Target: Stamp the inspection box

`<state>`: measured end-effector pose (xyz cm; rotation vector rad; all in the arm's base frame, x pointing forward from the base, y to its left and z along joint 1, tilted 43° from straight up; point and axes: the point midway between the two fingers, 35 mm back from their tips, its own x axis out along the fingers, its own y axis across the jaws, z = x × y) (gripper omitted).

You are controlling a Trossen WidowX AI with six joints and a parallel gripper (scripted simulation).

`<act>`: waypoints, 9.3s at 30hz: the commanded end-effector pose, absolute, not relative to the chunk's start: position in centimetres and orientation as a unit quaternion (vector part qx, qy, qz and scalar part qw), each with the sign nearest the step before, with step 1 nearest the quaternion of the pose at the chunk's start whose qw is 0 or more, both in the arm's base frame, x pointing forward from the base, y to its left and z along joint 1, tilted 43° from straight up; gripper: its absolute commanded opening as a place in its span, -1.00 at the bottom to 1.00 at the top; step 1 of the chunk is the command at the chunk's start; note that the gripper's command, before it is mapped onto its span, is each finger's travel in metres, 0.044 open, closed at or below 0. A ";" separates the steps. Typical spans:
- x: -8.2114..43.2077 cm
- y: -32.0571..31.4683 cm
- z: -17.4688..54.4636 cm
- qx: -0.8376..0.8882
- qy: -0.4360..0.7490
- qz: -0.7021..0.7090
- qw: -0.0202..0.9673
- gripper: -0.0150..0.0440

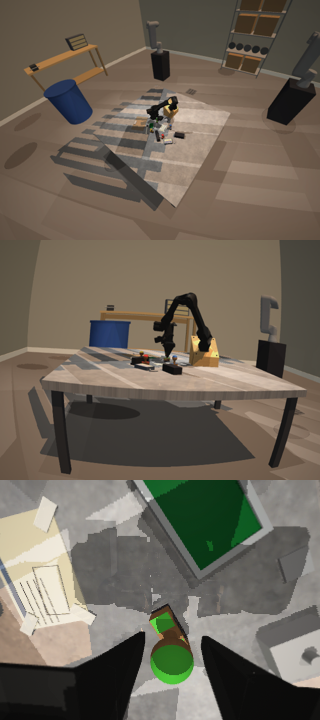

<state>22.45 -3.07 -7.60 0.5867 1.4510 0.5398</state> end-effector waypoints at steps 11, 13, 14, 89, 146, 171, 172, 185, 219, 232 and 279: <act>22.3 -2.5 -8.1 0.262 0.646 0.241 0.675 0.13; 22.3 -2.5 -8.1 0.262 0.646 0.241 0.675 0.08; 22.3 -2.5 -8.1 0.262 0.646 0.241 0.675 0.06; 22.5 -4.5 -6.1 0.261 0.646 0.240 0.676 -0.49; 22.3 -6.3 -4.0 0.262 0.646 0.240 0.675 -0.49; 22.1 -7.0 -3.0 0.262 0.646 0.240 0.675 -0.49; 22.2 -7.1 -3.0 0.262 0.646 0.240 0.675 -0.49; 27.1 -8.3 -3.1 0.261 0.645 0.240 0.677 -0.49; 32.2 -7.9 -4.2 0.261 0.643 0.242 0.678 -0.49; 32.3 -7.4 -4.8 0.261 0.643 0.242 0.678 -0.49; 32.4 -5.2 -7.1 0.262 0.642 0.245 0.678 -0.49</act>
